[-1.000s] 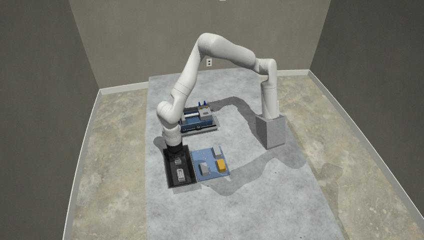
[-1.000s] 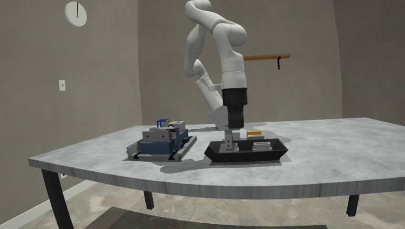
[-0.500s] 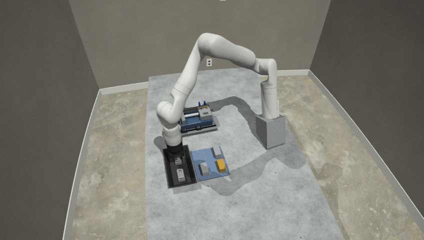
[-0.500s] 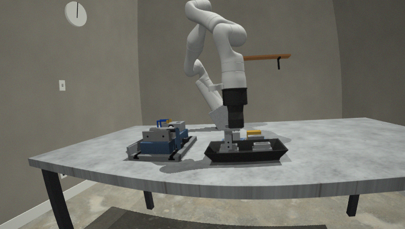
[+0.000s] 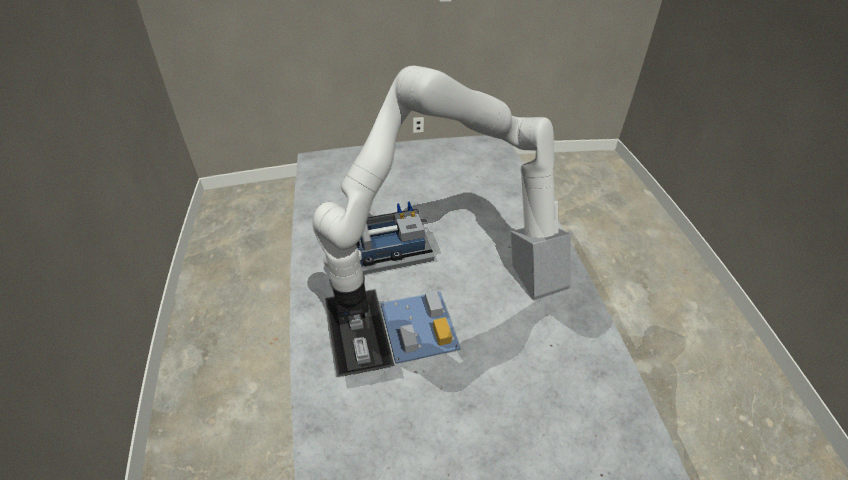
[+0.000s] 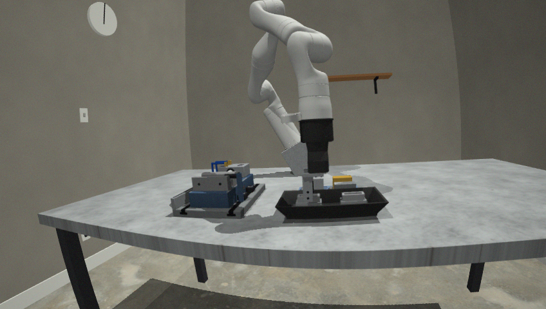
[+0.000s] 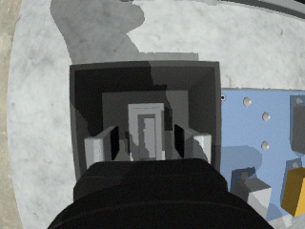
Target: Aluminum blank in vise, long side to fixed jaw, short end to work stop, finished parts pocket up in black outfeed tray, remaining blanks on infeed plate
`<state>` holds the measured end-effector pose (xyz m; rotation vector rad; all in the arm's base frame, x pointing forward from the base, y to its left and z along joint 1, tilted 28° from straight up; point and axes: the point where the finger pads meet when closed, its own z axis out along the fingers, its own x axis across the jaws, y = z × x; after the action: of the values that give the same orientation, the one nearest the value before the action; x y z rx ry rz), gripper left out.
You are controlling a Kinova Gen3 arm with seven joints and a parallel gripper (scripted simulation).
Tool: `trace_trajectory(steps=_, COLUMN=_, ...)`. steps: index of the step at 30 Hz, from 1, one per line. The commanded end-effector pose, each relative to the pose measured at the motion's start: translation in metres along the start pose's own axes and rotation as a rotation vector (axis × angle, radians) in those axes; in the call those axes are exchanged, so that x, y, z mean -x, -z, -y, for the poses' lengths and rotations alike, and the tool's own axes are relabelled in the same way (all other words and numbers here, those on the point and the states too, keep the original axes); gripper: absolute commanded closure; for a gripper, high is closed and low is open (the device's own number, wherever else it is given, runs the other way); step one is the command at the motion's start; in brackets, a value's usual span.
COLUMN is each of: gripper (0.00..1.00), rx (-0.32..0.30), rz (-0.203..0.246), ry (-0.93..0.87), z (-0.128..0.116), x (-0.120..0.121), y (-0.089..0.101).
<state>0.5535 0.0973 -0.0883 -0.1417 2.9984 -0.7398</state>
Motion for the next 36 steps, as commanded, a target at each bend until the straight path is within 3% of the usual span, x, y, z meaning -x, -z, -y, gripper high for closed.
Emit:
trace_trajectory(steps=1, gripper=0.0, rx=0.001, rz=0.002, ry=0.0, z=0.0, x=0.001, y=0.001)
trace_trajectory(steps=18, gripper=0.0, rx=0.001, rz=0.002, ry=0.0, z=0.0, x=0.001, y=0.008)
trace_trajectory(steps=30, gripper=0.0, rx=0.001, rz=0.002, ry=0.0, z=0.0, x=0.001, y=0.062)
trace_trajectory(steps=32, gripper=0.0, rx=0.001, rz=0.002, ry=0.0, z=0.0, x=0.001, y=0.062)
trace_trajectory(steps=36, gripper=0.0, rx=0.001, rz=0.002, ry=0.0, z=0.0, x=0.001, y=0.085)
